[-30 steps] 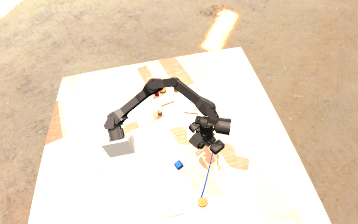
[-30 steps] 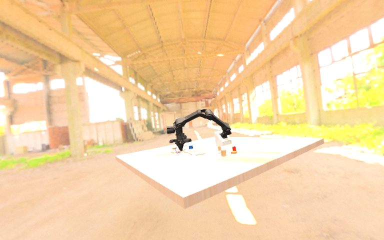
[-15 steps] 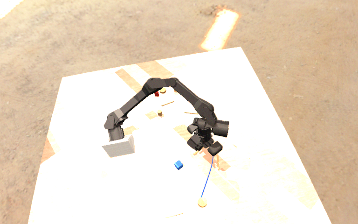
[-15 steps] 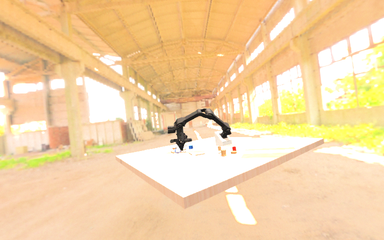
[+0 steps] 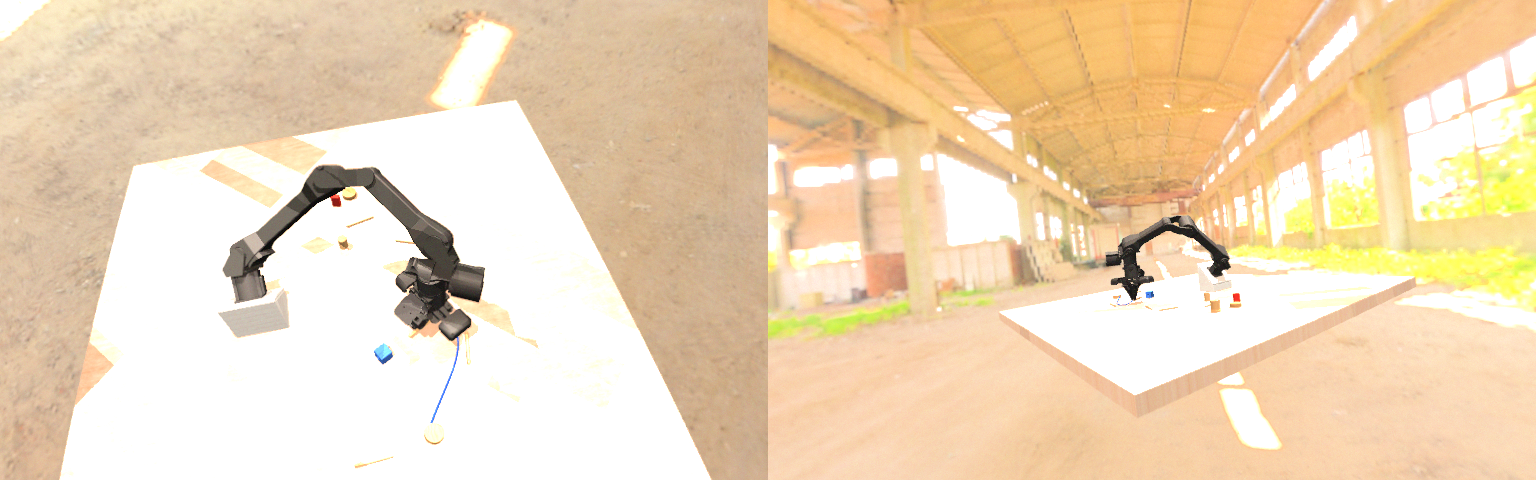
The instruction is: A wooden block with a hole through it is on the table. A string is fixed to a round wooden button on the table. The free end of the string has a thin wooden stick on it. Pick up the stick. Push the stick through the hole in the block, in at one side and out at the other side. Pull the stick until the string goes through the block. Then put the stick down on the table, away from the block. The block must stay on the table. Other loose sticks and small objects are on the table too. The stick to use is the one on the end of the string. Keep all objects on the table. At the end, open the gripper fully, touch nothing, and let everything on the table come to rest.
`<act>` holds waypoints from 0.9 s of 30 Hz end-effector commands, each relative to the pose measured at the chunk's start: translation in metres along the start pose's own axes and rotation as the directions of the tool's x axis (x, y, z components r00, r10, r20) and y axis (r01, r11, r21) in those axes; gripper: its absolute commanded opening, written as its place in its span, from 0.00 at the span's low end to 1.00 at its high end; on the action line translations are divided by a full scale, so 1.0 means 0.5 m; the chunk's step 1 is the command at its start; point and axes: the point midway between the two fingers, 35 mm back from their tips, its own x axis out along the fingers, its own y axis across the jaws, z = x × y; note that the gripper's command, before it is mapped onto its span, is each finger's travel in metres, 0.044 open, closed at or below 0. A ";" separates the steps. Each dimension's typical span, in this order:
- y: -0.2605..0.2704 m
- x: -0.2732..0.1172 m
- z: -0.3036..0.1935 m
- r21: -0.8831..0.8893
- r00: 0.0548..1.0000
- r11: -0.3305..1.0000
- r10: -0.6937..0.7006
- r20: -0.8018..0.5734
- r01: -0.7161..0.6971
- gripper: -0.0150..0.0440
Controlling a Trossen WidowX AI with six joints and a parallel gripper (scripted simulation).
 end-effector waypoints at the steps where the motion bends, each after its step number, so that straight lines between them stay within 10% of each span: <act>1: -0.002 0.002 0.015 0.000 1.000 1.000 -0.001 0.008 0.001 0.25; 27: -0.005 0.001 0.084 0.001 1.000 1.000 -0.001 0.008 0.001 0.25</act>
